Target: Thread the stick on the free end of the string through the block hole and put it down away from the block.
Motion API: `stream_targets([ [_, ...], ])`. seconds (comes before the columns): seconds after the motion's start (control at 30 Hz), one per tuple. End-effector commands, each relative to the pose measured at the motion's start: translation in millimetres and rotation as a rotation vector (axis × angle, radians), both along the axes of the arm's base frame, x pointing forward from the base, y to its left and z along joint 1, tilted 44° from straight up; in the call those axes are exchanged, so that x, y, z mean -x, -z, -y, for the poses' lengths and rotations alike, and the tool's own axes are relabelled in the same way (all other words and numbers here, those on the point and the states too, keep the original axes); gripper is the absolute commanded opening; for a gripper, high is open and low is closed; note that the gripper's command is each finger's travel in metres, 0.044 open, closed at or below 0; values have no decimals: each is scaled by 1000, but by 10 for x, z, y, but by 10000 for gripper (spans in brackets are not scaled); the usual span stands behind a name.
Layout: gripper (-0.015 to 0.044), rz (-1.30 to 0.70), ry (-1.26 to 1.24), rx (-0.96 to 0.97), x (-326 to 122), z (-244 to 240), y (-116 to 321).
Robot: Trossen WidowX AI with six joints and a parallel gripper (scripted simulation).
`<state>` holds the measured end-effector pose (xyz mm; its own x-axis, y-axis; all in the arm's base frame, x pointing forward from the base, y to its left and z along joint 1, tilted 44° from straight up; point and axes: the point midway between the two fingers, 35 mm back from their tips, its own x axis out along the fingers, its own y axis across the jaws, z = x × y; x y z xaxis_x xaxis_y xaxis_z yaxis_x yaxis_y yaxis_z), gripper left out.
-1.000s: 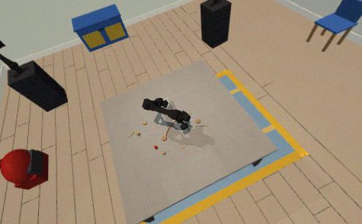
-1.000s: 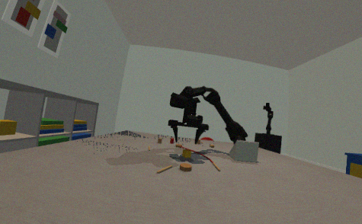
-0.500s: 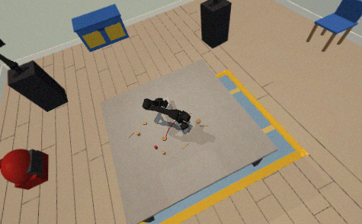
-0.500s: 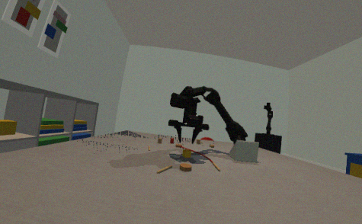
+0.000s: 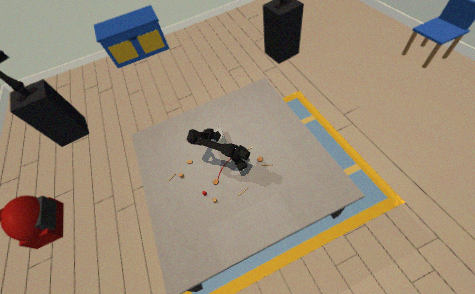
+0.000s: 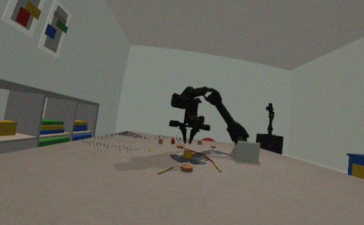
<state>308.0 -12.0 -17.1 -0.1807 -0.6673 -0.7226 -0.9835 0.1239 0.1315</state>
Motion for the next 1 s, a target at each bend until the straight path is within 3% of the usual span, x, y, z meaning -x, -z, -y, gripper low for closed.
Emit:
stream_targets([
  [0.0, 1, 0, 0, 0, 0, 0, 0],
  [0.57, 0, 0, 0, 0, 0, 0, 0],
  [0.87, 236, 0, 0, 0, 0, 0, 0],
  [0.93, 237, 0, 0, 0, 0, 0, 0],
  [0.97, 211, 0, 0, 0, 0, 0, 0],
])
